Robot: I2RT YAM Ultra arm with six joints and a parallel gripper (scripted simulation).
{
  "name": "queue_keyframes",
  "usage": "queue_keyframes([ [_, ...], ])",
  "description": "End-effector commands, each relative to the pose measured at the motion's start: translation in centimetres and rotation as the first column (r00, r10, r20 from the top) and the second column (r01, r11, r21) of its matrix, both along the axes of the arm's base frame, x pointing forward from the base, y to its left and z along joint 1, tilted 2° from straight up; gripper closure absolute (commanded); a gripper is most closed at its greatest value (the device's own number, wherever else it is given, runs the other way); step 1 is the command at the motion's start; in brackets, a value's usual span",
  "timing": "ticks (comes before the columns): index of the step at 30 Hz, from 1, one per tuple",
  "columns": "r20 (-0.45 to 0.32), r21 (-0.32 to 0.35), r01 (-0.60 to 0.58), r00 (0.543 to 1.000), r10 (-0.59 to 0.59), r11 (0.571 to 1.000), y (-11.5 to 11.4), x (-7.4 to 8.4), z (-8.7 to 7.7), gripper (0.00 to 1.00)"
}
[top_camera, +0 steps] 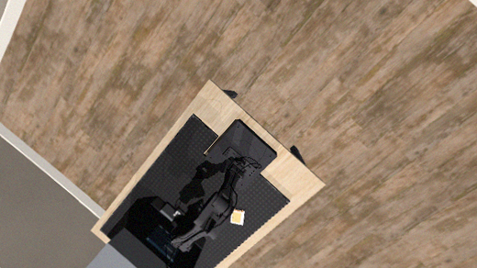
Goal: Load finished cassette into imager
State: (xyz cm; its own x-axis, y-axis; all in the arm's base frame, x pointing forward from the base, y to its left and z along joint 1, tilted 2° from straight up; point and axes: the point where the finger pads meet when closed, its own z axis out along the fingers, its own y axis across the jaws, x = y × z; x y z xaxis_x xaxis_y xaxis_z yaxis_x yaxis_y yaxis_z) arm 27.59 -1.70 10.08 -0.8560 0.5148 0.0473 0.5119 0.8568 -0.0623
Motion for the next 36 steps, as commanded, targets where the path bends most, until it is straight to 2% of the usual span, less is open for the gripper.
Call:
queue_keyframes([
  [1,0.044,0.025,-0.124,0.991,0.123,0.992,-0.1,0.4,0.4,0.65],
  [3,0.057,0.027,-0.164,0.985,0.163,0.986,0.3,0.8,0.6,0.65],
  [5,0.05,0.038,-0.222,0.974,0.22,0.974,0.1,0.4,0.3,0.65],
  [9,0.062,0.05,-0.336,0.941,0.333,0.941,0.2,0.5,0.3,0.65],
  [15,0.084,0.062,-0.488,0.872,0.483,0.87,0.5,0.6,0.3,0.65],
  [19,0.096,0.054,-0.489,0.87,0.483,0.87,0.5,1.0,0.6,0.65],
  [24,0.071,0.06,-0.49,0.871,0.486,0.87,0.6,0.9,0.3,0.65],
  [25,0.098,0.053,-0.489,0.87,0.483,0.87,0.5,1.1,1.8,0.65],
  [30,0.097,0.051,-0.492,0.869,0.486,0.869,0.4,1.1,4.3,0.65],
  [36,0.071,0.067,-0.491,0.871,0.486,0.869,0.4,1.1,3.5,0.65],
])
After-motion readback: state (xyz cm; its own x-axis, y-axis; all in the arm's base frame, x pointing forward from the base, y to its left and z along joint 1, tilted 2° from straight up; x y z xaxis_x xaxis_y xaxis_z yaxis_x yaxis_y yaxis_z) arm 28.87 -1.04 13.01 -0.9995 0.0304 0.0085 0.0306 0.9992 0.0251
